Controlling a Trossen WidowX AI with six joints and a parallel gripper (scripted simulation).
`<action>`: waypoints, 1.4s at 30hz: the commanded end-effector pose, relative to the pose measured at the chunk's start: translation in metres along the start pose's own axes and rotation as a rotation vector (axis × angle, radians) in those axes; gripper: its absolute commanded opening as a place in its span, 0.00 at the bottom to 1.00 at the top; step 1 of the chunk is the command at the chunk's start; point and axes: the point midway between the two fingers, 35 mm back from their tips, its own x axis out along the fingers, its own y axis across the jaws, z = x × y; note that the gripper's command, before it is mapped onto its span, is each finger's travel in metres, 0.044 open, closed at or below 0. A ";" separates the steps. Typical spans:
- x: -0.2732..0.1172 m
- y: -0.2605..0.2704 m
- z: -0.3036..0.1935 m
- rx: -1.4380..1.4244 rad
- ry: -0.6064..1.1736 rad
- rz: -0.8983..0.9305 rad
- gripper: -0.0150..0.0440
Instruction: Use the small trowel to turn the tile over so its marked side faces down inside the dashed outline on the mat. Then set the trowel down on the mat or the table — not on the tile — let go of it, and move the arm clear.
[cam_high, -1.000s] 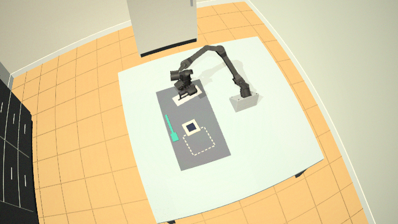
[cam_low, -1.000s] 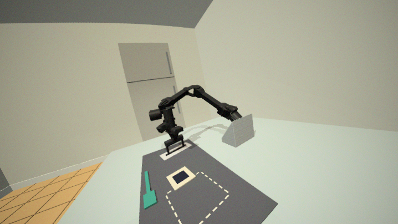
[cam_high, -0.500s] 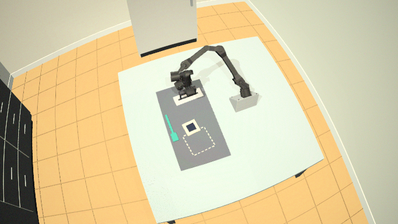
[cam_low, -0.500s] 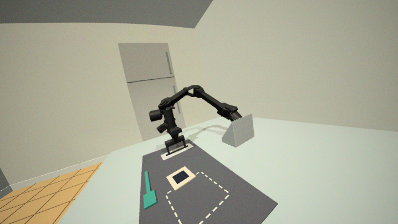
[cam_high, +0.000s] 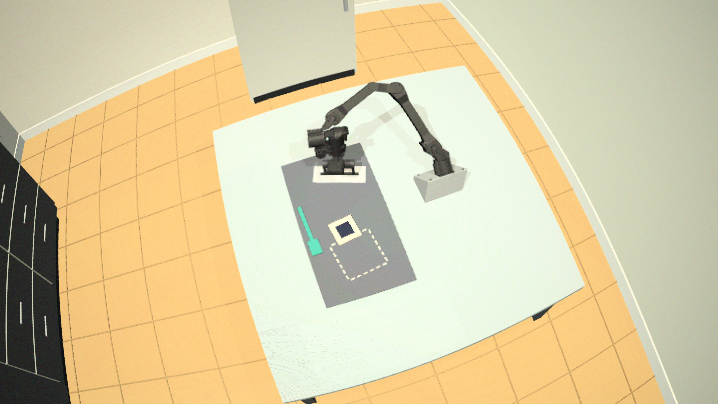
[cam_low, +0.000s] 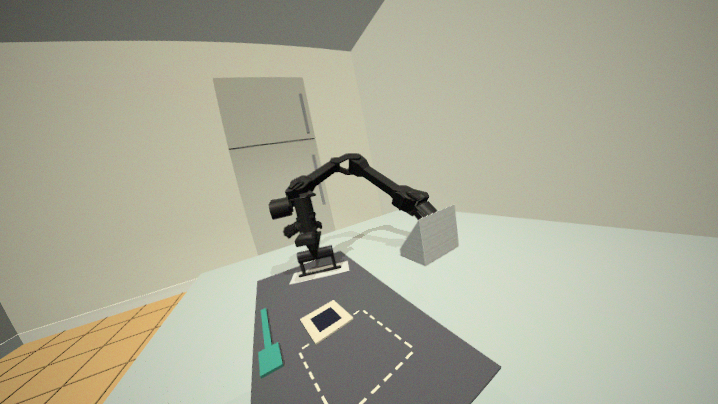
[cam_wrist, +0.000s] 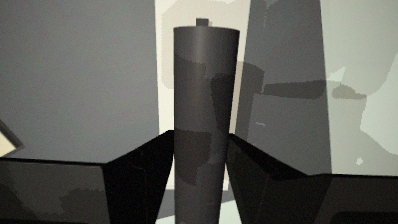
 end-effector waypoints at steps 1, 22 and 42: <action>0.001 -0.001 0.000 0.158 0.001 -0.002 0.47; 0.001 -0.001 0.000 0.590 0.001 -0.002 0.47; 0.001 -0.001 0.000 0.590 0.001 -0.002 0.71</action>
